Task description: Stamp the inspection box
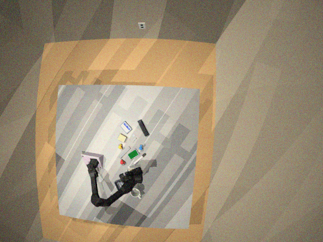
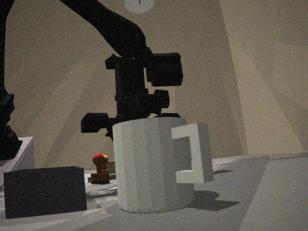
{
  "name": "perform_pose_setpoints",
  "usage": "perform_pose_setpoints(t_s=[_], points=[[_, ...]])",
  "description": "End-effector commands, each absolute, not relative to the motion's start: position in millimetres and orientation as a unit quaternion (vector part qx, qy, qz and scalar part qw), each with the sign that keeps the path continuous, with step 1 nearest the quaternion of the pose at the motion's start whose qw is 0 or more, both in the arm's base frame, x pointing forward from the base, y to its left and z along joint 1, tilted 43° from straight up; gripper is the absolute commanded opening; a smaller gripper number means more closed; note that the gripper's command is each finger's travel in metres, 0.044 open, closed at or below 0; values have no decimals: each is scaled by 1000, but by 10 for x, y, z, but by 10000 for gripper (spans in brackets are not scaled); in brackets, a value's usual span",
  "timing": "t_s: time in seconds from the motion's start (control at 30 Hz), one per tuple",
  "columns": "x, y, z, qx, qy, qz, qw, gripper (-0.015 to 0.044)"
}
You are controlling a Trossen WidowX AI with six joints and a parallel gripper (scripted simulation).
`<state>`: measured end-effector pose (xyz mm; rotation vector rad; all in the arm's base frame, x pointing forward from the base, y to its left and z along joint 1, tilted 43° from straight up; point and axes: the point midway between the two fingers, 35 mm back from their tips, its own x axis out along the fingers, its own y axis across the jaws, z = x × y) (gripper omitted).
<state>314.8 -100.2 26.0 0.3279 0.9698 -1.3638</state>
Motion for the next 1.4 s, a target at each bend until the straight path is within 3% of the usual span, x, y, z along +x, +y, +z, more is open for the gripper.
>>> perform_pose_setpoints(t_s=[0.0,1.37], points=[[3164,-987,283,146,426,-602,659,0],[3162,-599,754,147,427,-602,659,0]])
